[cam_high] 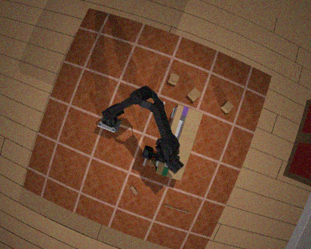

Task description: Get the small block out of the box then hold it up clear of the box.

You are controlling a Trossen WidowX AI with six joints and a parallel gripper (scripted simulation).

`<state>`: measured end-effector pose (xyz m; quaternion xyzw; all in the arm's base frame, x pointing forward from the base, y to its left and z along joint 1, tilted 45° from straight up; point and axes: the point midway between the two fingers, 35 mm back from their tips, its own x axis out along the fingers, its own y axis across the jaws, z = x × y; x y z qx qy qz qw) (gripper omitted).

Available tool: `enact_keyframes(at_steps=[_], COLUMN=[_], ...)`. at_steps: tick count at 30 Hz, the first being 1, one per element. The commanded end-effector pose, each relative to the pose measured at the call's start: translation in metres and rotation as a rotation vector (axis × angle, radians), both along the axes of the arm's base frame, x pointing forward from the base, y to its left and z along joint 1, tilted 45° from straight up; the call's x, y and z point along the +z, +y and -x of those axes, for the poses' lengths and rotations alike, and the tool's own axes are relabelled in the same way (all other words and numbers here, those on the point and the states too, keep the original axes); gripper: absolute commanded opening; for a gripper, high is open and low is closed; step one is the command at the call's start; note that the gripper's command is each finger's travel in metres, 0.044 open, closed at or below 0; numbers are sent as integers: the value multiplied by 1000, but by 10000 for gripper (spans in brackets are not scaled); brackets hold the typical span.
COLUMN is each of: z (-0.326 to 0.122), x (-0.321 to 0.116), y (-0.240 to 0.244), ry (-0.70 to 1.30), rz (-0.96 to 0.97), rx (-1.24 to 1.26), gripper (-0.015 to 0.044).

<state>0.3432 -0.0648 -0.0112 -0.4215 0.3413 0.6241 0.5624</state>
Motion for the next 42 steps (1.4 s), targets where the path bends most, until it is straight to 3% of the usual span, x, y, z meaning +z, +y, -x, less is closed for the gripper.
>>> enact_keyframes(at_steps=[1,9,18,19,23,34,42], z=[-2,-4,-4,-3,3,12,16], x=[-1,46,44,44,41,31,27], y=[-5,-45,-43,-46,-60,-71,-76], ry=[-5,1,2,5,115,624,854], rz=[5,3,0,6,9,-135,-203], rx=[2,0,-4,-19,-335,-1370,-1733], gripper=[400,400,400,374,285,285,285])
